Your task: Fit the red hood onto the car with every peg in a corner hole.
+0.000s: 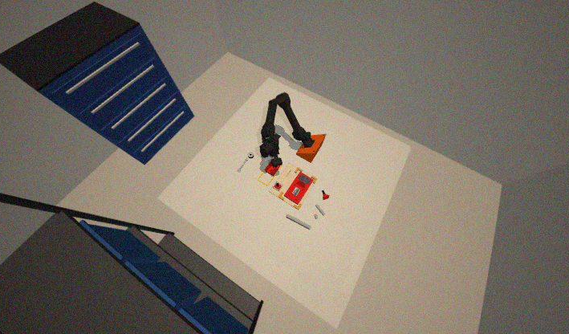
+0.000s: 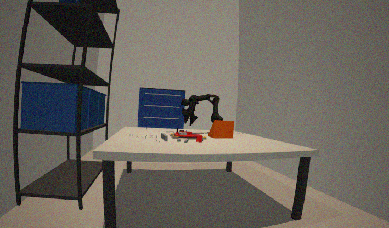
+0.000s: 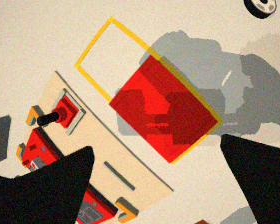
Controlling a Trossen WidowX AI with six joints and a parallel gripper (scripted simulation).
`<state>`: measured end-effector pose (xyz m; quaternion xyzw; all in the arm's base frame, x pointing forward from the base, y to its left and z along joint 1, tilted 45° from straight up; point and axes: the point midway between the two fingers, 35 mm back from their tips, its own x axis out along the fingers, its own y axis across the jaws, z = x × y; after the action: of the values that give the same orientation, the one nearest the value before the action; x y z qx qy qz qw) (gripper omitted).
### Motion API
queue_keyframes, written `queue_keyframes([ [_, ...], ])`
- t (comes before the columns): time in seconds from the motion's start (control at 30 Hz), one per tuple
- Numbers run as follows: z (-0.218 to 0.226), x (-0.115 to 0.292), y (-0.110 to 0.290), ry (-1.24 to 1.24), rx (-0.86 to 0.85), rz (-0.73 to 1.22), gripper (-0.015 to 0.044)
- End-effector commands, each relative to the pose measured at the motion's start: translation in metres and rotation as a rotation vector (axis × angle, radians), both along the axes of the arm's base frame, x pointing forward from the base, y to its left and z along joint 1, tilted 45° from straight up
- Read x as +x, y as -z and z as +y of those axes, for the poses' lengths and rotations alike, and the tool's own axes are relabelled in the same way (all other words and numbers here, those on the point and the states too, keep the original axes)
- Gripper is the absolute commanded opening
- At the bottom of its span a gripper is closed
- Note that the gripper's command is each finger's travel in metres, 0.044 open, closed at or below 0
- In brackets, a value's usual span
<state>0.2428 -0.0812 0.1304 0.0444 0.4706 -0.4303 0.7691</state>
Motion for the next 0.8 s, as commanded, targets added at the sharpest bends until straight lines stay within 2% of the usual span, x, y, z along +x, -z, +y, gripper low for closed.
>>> queue_keyframes([
  [0.0, -0.0047, 0.0165, 0.0039, -0.401, -0.147, 0.631, 0.0440],
  [0.77, -0.0122, 0.0194, 0.0111, -0.412, -0.148, 0.647, 0.0440],
])
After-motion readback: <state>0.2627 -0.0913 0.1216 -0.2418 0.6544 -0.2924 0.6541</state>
